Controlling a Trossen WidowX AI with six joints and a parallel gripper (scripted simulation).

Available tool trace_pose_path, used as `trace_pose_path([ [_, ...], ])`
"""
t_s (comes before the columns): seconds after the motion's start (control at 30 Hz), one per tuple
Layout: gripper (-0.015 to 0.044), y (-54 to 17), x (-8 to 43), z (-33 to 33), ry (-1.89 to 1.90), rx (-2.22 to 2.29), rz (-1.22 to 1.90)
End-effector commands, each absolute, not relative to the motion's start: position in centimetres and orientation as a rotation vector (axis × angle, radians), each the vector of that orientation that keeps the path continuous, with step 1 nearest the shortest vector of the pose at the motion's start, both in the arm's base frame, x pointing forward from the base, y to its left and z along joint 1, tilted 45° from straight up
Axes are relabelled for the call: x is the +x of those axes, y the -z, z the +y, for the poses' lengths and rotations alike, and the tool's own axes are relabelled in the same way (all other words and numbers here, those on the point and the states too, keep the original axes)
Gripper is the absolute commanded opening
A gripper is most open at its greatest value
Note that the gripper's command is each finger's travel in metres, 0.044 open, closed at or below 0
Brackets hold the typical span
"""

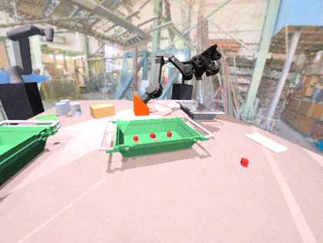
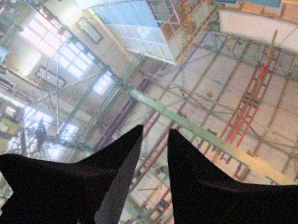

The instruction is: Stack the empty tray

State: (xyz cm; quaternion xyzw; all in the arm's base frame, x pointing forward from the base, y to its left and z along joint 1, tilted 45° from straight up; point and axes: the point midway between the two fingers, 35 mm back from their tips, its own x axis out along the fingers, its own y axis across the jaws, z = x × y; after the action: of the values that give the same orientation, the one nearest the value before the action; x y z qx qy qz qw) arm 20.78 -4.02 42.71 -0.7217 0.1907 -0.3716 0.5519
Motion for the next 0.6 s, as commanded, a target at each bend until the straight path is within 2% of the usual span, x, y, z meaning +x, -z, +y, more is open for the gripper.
trace_pose_path([
  [0.0,0.0089,-43.3,26.5,-1.8,0.797,-1.796,0.327],
  [0.27,0.0089,-39.9,35.7,0.7,0.437,-1.789,0.2],
  [0.57,0.0089,-31.8,42.1,1.7,-0.05,-1.51,0.285],
])
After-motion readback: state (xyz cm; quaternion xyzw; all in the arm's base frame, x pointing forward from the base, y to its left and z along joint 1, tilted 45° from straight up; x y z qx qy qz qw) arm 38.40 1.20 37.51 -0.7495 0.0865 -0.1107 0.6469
